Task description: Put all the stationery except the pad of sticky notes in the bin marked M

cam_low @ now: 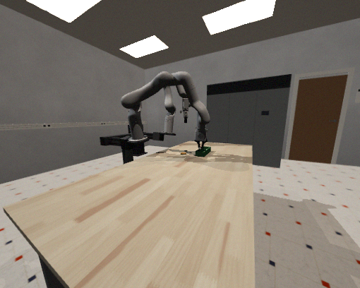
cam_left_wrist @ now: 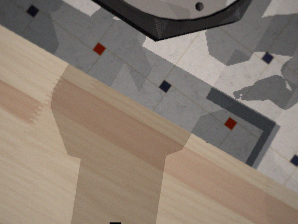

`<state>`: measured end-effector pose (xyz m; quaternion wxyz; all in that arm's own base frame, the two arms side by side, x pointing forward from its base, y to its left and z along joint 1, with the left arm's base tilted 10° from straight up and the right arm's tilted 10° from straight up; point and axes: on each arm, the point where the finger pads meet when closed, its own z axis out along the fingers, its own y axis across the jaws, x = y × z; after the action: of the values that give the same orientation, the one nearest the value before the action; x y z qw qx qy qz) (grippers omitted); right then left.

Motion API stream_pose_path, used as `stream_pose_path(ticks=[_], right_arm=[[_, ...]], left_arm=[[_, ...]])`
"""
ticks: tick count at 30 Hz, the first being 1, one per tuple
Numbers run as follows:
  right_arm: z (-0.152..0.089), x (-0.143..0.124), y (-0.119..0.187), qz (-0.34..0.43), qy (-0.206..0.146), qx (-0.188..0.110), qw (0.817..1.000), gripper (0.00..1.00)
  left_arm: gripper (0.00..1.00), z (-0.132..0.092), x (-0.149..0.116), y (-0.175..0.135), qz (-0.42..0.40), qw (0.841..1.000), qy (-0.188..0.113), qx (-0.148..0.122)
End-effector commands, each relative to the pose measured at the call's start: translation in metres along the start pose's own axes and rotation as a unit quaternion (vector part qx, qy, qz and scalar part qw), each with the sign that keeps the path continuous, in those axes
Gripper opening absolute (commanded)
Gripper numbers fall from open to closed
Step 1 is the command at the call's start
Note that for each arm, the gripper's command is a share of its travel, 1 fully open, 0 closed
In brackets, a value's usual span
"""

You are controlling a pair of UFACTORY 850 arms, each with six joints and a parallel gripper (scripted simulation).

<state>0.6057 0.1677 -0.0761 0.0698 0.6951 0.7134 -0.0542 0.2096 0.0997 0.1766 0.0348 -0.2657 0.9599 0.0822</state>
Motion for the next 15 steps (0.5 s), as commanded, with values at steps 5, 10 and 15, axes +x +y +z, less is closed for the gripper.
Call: stream_pose_path(ticks=[5, 10, 15], right_arm=[[-0.0009, -0.0023, -0.002, 0.005, -0.001, -0.001, 1.0, 0.19], [-0.0009, -0.0026, -0.0024, 0.005, -0.001, -0.001, 1.0, 0.19], [-0.0009, -0.0029, -0.0029, 0.005, -0.001, -0.001, 1.0, 0.19]], left_arm=[[1.0, -0.0003, -0.0006, -0.0001, 0.0, 1.0, -0.001, 0.0], [1.0, -0.0003, -0.0006, -0.0001, 0.0, 1.0, -0.001, 0.0], [1.0, -0.0003, -0.0006, -0.0001, 0.0, 1.0, -0.001, 0.0]])
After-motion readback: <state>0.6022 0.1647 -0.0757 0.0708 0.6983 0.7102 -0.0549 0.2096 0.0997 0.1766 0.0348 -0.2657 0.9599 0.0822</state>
